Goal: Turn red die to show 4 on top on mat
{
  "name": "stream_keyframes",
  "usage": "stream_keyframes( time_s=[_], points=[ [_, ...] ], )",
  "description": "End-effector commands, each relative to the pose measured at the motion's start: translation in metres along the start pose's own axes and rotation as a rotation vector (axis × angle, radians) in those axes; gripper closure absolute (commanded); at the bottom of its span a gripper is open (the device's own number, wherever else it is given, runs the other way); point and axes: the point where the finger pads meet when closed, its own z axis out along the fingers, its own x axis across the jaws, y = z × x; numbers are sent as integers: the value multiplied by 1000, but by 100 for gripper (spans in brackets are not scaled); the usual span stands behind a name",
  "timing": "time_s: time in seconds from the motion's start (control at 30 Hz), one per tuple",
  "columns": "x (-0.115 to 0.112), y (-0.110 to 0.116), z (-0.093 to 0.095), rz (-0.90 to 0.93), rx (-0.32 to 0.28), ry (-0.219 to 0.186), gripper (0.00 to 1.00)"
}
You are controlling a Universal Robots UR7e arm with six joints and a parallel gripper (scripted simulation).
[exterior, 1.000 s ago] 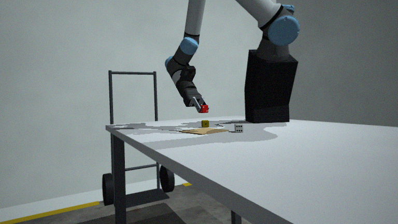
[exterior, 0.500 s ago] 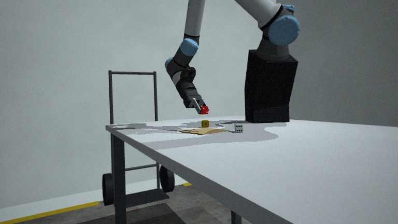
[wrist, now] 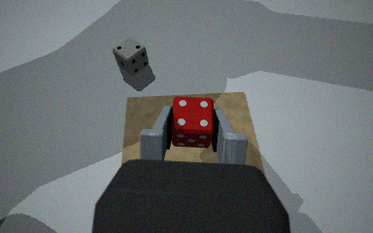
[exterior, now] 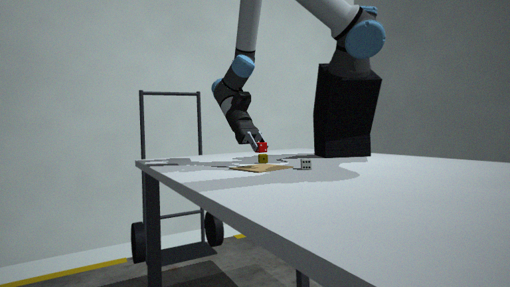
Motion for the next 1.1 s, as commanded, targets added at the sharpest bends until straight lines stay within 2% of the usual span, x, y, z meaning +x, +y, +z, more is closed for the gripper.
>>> stream_keyframes(
  time_s=[0.0,0.4,1.07],
  points=[
    [1,4,4,-1,-1,1,43],
    [1,19,18,-1,-1,1,43],
    [1,28,27,-1,-1,1,43]
  ],
)
